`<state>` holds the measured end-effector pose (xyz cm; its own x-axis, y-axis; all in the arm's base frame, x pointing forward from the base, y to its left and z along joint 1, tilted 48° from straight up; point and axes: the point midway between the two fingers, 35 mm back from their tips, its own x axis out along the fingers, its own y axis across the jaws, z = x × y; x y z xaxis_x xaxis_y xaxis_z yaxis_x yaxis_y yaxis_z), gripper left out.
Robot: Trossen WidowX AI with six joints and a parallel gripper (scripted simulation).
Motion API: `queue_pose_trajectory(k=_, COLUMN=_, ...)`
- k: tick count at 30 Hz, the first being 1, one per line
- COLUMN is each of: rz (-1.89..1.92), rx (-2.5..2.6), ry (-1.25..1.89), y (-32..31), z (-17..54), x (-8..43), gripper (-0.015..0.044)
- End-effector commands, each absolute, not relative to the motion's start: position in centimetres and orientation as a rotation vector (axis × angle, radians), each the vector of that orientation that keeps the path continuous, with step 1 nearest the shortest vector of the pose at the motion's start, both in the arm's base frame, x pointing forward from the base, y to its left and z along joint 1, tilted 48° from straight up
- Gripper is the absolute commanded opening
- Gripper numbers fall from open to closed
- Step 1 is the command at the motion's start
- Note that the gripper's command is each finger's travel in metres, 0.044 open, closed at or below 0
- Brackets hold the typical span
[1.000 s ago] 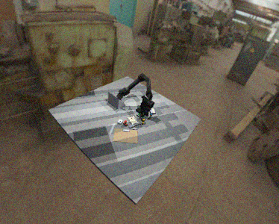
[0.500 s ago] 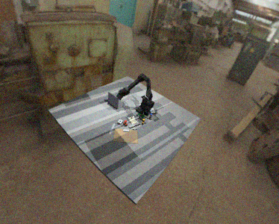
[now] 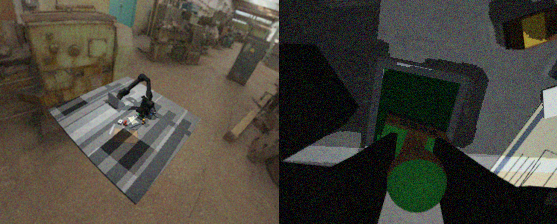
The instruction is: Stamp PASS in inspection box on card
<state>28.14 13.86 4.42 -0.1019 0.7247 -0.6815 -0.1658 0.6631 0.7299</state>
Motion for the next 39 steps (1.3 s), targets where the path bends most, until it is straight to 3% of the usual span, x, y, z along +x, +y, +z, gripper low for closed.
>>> queue_pose_trajectory(k=1, rz=0.810, rx=0.488, ry=1.499, y=14.17, z=4.29, x=27.98, gripper=0.0000)
queue_pose_trajectory(k=39, rz=0.809, rx=0.488, ry=1.499, y=13.29, z=5.07, x=28.12, gripper=0.0000)
